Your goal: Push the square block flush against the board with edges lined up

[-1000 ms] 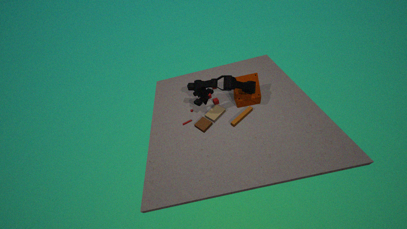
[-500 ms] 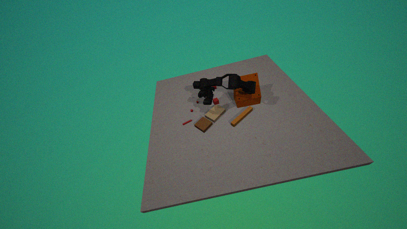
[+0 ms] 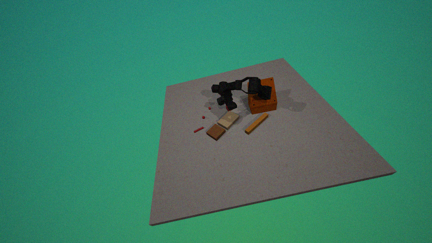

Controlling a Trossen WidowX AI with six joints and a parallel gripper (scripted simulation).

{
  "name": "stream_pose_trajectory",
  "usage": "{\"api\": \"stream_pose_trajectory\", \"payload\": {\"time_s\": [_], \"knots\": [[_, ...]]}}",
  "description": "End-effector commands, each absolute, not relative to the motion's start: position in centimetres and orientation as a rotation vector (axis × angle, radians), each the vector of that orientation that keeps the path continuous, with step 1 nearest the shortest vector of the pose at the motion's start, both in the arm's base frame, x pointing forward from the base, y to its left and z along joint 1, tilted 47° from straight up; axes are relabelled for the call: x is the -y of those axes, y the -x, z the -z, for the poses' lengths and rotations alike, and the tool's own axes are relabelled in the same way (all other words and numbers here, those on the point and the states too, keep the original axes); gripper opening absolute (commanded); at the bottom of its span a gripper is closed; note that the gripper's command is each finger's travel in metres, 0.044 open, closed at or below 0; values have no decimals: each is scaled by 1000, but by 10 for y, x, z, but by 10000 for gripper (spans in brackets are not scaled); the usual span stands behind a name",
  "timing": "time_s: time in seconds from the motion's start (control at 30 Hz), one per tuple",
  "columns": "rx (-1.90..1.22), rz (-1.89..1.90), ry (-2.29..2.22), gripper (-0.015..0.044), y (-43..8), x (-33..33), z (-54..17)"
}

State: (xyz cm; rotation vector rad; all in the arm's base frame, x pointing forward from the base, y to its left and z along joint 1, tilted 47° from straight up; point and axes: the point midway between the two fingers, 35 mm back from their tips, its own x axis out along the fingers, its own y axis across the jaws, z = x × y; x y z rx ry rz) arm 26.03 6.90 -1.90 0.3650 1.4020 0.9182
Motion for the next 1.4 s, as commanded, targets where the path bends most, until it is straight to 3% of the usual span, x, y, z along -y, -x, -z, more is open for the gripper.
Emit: {"api": "stream_pose_trajectory", "payload": {"time_s": [0.0,0.37,0.6,0.8,1.37], "knots": [[-1332,-1003,-256,0,-247,-67,19],[-1134,-1221,12,0,-212,-67,19],[-1130,-1224,16,0,-212,-68,21],[-1128,-1228,11,0,-205,-107,55],[-1129,-1226,13,0,-217,-114,49]]}}
